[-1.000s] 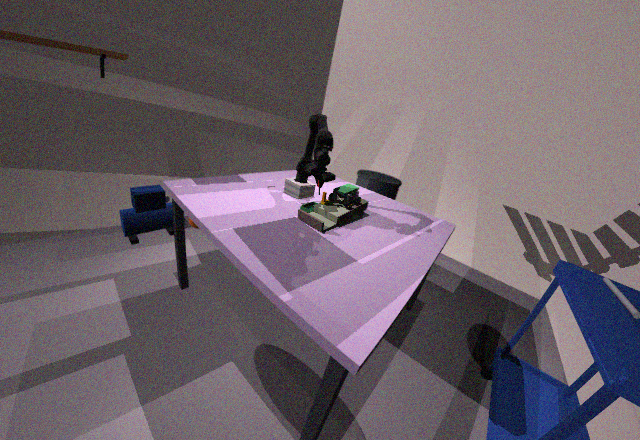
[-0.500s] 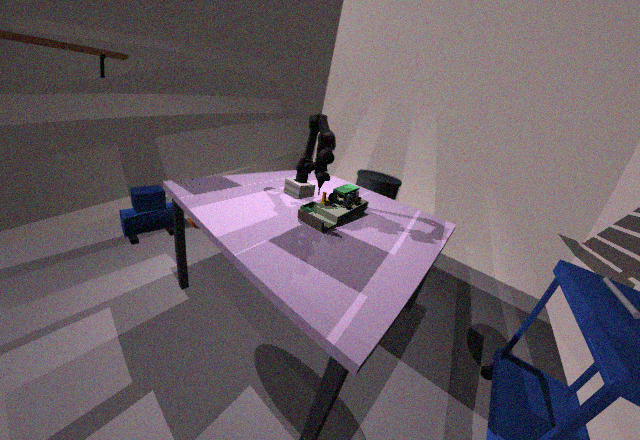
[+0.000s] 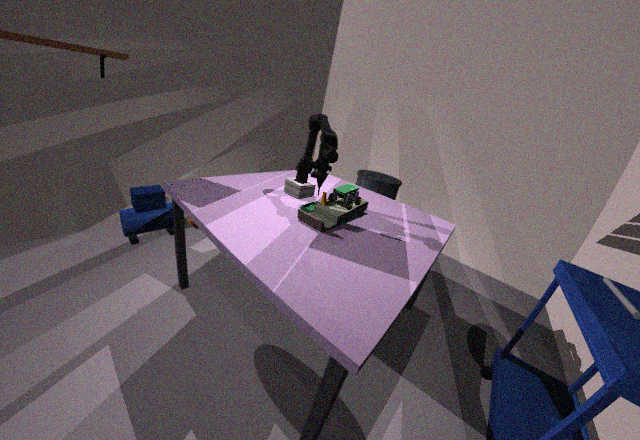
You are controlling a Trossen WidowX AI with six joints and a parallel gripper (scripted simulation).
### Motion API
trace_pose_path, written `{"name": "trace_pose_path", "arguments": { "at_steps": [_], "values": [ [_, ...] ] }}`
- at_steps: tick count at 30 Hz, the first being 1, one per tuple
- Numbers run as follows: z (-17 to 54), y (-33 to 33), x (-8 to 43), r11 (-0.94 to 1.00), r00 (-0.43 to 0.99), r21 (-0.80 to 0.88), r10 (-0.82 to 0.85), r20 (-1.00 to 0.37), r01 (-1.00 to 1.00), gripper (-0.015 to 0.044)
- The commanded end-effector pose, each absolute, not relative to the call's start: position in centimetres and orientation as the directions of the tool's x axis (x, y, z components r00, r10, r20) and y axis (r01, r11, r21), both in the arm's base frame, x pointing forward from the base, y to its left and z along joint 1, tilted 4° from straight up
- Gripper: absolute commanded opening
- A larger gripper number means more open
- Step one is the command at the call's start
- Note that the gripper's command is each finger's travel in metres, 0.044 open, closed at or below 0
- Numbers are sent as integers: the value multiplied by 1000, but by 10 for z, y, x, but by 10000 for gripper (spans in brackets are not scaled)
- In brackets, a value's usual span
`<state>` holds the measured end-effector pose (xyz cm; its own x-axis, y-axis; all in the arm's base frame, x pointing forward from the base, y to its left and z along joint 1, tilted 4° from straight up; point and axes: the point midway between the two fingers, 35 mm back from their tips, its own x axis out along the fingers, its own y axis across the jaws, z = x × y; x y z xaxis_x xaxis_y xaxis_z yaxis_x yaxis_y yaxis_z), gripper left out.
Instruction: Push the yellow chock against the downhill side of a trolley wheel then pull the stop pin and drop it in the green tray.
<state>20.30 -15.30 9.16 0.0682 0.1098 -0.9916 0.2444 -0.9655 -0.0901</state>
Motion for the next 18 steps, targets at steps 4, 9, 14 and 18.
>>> {"name": "trace_pose_path", "arguments": {
  "at_steps": [4,9,14,18],
  "values": [
    [94,-152,203,-997,64,-61,64,-996,50,0],
    [94,-152,204,-997,61,-47,43,-997,-54,0],
    [94,-152,203,-997,61,-47,43,-997,-54,0],
    [85,-150,195,-997,60,-47,44,-997,-54,0]
  ]
}}
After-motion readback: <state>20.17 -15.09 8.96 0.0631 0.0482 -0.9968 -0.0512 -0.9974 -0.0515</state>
